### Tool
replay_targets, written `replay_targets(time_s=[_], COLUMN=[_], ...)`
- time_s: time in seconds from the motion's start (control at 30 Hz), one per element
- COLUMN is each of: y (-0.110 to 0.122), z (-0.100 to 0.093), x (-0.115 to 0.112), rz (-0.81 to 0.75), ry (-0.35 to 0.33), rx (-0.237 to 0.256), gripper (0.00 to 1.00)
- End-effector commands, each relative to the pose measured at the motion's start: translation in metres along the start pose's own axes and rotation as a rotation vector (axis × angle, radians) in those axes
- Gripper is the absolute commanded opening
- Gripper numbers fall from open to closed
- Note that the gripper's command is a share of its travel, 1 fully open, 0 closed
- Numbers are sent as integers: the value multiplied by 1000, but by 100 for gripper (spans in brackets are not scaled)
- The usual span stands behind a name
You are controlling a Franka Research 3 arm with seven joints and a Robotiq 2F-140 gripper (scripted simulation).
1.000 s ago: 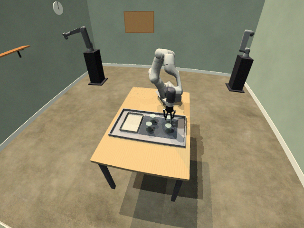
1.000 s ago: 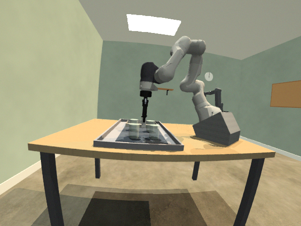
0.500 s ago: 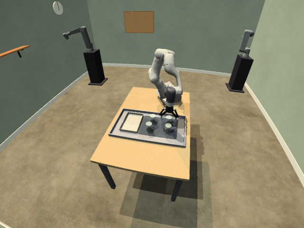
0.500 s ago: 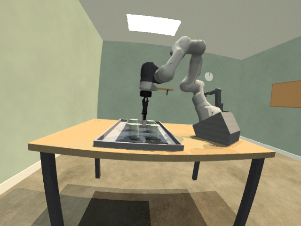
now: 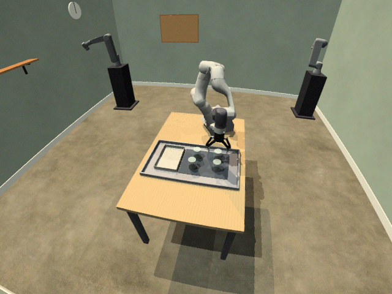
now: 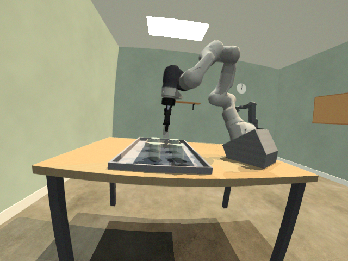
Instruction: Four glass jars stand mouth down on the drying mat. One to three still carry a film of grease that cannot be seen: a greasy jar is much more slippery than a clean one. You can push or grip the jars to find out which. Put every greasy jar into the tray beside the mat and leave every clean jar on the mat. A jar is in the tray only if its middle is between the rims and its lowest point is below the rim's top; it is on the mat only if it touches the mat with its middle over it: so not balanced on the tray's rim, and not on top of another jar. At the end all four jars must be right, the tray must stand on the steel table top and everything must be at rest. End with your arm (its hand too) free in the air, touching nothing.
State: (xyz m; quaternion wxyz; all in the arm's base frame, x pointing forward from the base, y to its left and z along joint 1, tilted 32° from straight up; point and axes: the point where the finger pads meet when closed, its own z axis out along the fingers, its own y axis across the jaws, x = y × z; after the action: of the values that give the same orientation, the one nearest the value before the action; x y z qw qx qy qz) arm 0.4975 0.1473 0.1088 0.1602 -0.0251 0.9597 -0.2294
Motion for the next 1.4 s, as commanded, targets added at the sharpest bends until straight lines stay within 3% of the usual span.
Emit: replay_targets(time_s=[0.0,0.07,0.13,0.3,0.37,0.5,0.87,1.37], y=[-2,-2,-2,-1,-1,-1,-1,-2], z=[-25,-40,-40,-41,-41,-42,20,26], x=[7,6,6,47,47,79,80,80], rz=[6,6,6,6,6,6,6,6], ry=[22,22,22,22,22,22,22,22], rx=[6,6,6,6,6,6,6,6], gripper=[100,100,100,100,100,100,100,100])
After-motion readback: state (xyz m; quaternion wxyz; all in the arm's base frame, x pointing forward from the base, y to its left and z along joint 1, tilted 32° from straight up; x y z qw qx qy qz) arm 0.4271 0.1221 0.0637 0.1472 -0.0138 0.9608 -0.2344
